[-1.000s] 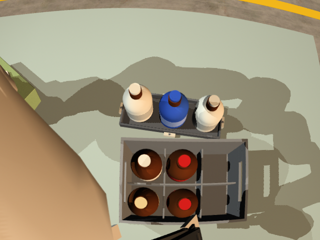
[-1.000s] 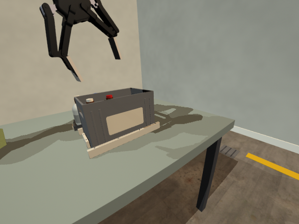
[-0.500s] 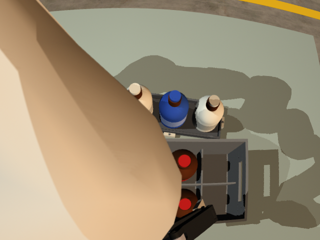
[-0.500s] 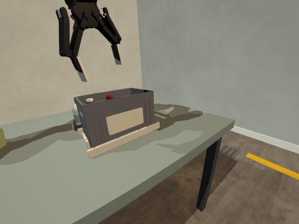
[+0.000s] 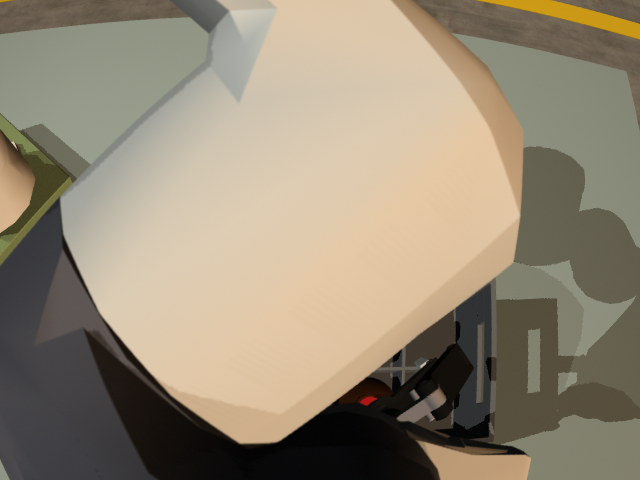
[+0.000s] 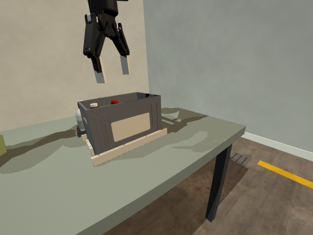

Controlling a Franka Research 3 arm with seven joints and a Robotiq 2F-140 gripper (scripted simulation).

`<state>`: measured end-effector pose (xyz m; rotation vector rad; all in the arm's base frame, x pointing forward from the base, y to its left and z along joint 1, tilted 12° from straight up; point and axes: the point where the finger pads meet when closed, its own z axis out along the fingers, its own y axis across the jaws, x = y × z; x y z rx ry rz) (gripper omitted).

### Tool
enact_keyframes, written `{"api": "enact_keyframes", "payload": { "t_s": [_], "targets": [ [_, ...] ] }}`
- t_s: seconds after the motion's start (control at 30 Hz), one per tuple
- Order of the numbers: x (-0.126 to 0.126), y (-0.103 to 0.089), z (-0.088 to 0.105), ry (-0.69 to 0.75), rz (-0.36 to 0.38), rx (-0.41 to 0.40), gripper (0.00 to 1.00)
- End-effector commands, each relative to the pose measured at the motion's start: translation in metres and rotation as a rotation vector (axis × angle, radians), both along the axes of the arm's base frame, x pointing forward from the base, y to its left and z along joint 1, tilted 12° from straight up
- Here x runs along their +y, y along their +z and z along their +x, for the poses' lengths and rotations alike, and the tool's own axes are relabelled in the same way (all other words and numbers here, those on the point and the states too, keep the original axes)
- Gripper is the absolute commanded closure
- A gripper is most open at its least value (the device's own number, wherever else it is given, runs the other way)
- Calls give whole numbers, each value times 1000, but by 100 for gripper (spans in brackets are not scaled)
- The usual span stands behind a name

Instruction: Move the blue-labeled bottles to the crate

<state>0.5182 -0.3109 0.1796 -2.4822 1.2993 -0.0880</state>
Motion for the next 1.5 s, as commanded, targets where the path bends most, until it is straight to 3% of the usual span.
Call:
{"api": "enact_keyframes", "payload": {
  "t_s": [0.0,0.1,0.53,0.57,1.47],
  "targets": [
    [7,-1,14,115,-93,47,0],
    [11,1,21,160,-127,57,0],
    [11,1,21,162,-129,58,0],
    [11,1,21,162,-129,58,100],
    [11,1,21,162,-129,58,100]
  ]
}}
